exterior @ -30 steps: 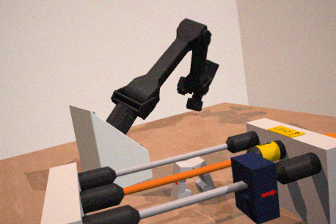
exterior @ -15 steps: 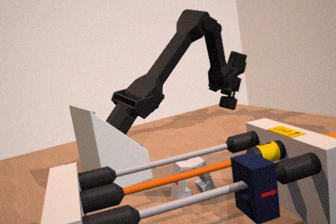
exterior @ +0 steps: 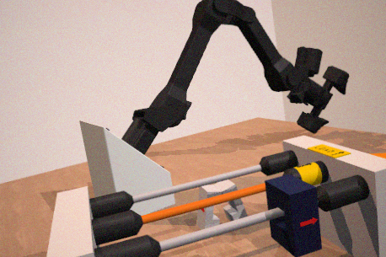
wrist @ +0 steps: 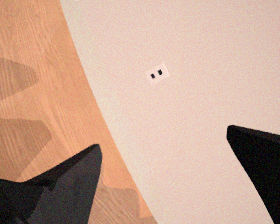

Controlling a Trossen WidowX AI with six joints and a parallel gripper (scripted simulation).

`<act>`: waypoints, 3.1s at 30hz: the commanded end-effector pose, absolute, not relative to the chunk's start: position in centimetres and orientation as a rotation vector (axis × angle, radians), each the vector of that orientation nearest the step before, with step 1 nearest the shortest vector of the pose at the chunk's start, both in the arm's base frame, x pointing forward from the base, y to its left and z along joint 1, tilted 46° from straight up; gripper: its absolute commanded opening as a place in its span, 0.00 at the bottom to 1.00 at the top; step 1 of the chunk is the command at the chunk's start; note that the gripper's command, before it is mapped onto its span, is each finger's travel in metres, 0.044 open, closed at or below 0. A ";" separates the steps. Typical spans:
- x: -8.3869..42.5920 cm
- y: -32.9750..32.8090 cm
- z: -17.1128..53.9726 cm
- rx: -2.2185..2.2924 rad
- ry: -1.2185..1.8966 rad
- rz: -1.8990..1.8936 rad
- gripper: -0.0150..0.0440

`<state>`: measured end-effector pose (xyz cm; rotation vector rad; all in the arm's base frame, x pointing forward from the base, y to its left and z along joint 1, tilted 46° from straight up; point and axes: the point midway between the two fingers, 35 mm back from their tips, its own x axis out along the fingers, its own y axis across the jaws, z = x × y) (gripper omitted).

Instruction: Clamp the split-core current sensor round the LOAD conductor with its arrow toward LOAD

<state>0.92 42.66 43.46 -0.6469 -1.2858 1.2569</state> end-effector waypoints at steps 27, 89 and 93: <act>32.2 8.2 34.5 -0.170 -0.123 0.265 1.00; 33.9 -0.9 17.7 0.498 0.947 0.733 1.00; 31.6 -1.2 14.3 0.578 1.092 0.663 1.00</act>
